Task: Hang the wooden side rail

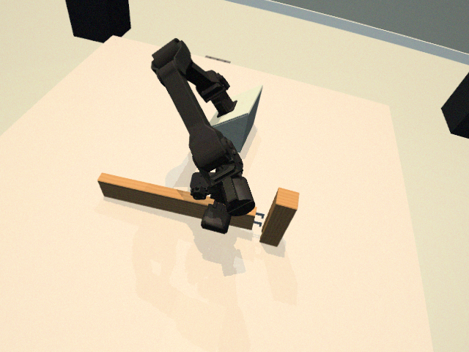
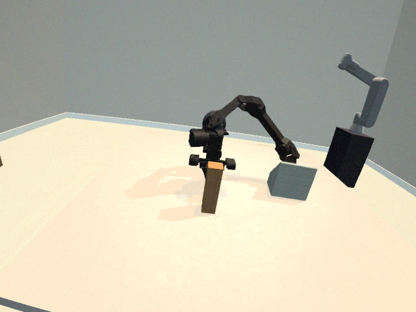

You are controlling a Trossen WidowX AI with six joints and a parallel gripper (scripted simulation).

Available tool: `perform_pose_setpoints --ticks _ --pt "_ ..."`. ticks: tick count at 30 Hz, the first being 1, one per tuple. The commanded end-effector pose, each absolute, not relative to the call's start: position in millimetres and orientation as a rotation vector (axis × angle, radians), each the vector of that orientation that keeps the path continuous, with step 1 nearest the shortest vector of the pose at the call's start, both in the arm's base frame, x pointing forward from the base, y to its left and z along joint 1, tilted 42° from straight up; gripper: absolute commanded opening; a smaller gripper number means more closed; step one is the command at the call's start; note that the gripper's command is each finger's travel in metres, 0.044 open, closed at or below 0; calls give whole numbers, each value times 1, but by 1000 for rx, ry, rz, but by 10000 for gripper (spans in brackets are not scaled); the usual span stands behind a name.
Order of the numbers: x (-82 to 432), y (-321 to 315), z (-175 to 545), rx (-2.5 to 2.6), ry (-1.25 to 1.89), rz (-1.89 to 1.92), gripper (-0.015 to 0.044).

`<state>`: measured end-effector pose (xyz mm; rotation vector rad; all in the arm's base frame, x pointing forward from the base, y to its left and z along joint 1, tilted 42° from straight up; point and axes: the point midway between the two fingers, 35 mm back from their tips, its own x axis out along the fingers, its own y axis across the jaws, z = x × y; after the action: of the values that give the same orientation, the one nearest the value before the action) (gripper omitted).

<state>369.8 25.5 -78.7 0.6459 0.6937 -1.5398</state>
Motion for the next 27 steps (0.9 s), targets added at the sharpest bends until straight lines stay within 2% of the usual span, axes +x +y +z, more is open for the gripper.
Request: perform_pose_setpoints --ticks 1,27 --pt "373 32 -77 654 692 -1526 0" --pt "374 35 -78 654 692 -1526 0"
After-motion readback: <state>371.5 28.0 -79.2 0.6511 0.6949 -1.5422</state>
